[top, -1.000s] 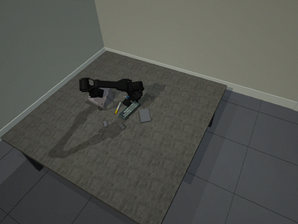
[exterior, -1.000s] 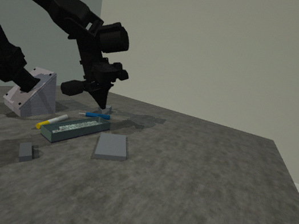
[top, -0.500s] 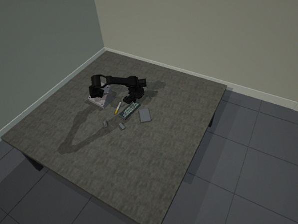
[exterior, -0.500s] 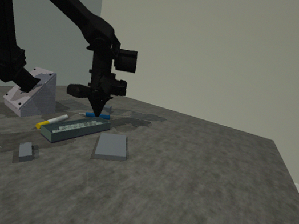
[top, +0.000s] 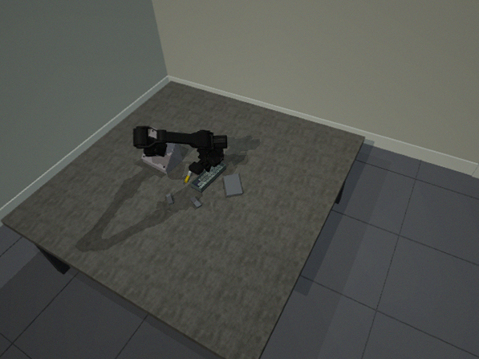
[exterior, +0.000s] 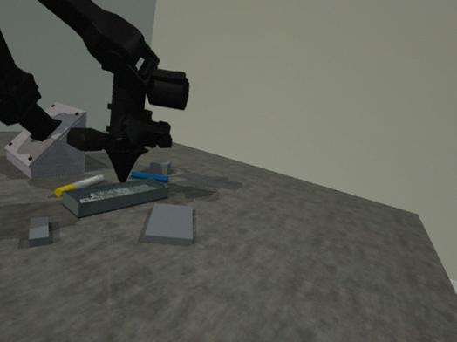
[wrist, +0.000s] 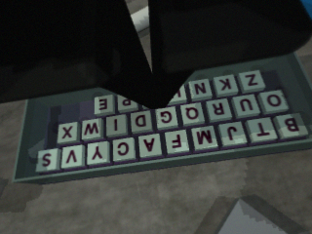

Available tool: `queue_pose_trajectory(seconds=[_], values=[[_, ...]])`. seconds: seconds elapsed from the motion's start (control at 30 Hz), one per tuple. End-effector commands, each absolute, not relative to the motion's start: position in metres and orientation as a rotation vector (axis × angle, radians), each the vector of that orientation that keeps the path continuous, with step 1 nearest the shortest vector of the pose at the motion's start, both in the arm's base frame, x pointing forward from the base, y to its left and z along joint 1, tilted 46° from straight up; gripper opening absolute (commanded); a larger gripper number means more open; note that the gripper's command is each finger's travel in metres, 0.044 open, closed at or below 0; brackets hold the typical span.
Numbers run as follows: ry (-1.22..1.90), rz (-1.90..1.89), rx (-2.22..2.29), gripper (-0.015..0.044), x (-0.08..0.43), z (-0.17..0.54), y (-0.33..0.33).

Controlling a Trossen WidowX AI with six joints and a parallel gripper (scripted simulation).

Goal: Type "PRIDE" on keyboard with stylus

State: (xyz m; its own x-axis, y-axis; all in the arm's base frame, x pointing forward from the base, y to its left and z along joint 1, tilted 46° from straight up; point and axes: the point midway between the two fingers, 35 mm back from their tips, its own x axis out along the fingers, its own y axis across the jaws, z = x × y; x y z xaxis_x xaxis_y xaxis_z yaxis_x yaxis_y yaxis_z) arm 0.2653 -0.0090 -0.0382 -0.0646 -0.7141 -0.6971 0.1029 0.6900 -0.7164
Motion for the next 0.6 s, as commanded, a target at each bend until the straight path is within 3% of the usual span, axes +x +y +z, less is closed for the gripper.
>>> queue_pose_trajectory(seconds=[0.0, 0.23, 0.57], values=[[1.492, -0.722, -0.535, 0.0, 0.266, -0.037, -0.01], [1.492, -0.724, -0.537, 0.0, 0.26, 0.006, -0.051], [1.492, -0.724, -0.538, 0.0, 0.259, 0.008, -0.053]])
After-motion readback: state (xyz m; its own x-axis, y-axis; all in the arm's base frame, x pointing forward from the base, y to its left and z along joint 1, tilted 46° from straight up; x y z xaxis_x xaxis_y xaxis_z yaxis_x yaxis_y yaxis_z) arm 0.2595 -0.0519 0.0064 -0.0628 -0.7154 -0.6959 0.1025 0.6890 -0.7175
